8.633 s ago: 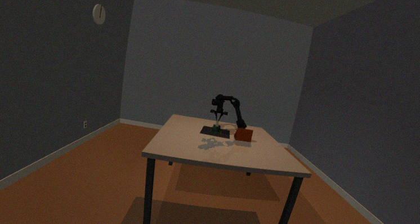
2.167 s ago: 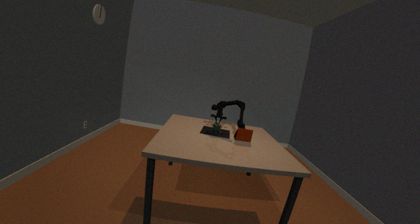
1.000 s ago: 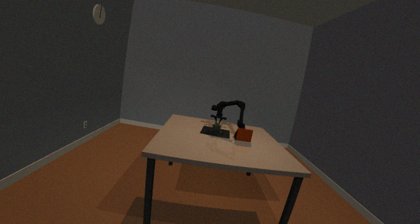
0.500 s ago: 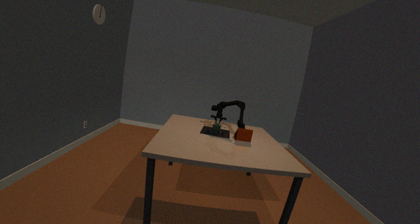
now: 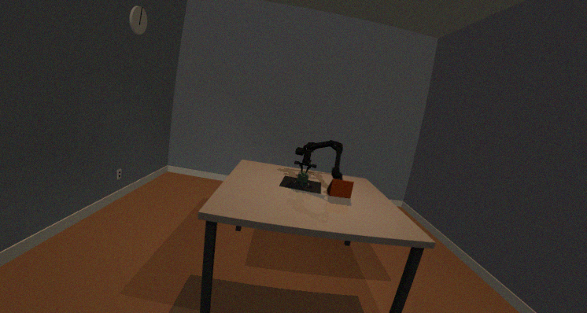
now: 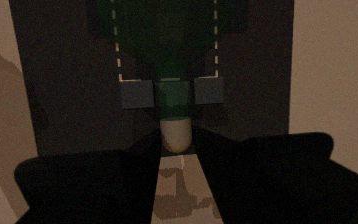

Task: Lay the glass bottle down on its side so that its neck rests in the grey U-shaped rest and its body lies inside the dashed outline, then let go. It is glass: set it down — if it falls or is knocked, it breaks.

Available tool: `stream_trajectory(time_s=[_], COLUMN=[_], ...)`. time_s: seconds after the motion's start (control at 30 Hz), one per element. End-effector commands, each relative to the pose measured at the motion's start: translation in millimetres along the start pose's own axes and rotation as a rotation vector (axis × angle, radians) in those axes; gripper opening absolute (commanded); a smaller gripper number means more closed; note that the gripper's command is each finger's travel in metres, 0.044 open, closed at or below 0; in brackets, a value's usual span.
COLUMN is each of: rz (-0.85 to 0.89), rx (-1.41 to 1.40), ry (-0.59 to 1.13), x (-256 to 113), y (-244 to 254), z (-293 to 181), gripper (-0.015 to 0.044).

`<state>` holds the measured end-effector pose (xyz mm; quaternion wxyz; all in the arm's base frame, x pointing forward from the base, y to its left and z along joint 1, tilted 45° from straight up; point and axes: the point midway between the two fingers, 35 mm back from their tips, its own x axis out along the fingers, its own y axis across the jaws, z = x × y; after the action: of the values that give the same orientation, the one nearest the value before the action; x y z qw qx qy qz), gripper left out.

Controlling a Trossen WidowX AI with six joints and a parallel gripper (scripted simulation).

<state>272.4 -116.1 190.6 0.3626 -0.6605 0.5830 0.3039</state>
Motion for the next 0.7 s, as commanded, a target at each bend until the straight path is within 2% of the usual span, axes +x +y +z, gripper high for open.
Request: stream_trajectory(time_s=[0.0,0.27,0.67], rz=[0.000,0.000,0.000], rx=[0.000,0.000,0.000], ry=[-0.001,-0.001,-0.001], x=[-0.1,-0.1,-0.1], y=[0.0,0.0,0.0], z=[0.0,0.0,0.0], gripper=[0.0101,0.0101,0.0416])
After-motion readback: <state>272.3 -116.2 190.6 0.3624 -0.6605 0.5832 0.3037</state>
